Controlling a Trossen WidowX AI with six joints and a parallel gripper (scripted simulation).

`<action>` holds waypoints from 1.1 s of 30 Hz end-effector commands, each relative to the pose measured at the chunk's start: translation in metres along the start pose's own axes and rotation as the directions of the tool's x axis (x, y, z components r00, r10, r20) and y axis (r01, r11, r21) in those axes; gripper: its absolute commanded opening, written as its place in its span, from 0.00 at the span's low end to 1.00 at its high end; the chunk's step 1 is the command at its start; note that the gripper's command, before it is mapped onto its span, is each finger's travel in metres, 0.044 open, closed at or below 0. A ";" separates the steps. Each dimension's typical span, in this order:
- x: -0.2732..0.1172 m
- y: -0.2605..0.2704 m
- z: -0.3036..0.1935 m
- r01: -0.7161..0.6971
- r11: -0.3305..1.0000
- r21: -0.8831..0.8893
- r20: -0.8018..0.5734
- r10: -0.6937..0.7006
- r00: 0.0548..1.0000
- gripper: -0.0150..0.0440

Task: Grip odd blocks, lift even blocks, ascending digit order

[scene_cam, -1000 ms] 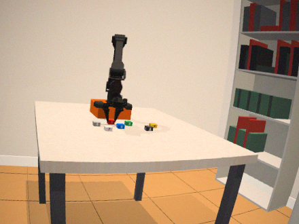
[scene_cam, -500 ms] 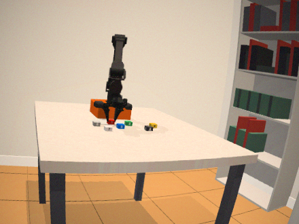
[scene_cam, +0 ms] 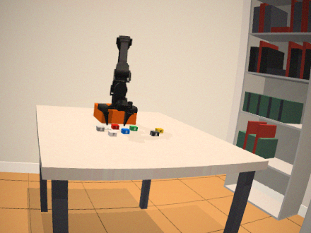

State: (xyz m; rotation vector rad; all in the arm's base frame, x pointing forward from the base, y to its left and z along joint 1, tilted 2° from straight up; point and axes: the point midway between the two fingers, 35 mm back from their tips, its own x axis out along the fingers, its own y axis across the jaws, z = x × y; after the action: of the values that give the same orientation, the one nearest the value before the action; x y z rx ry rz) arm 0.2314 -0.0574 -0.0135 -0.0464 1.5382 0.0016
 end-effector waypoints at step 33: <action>-0.111 0.067 0.011 -0.003 1.000 -0.005 0.016 0.003 1.000 0.46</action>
State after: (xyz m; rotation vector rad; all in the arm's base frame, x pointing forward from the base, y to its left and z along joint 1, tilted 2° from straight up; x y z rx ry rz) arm 0.2363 -0.0165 0.0966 -0.0470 1.5176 0.0078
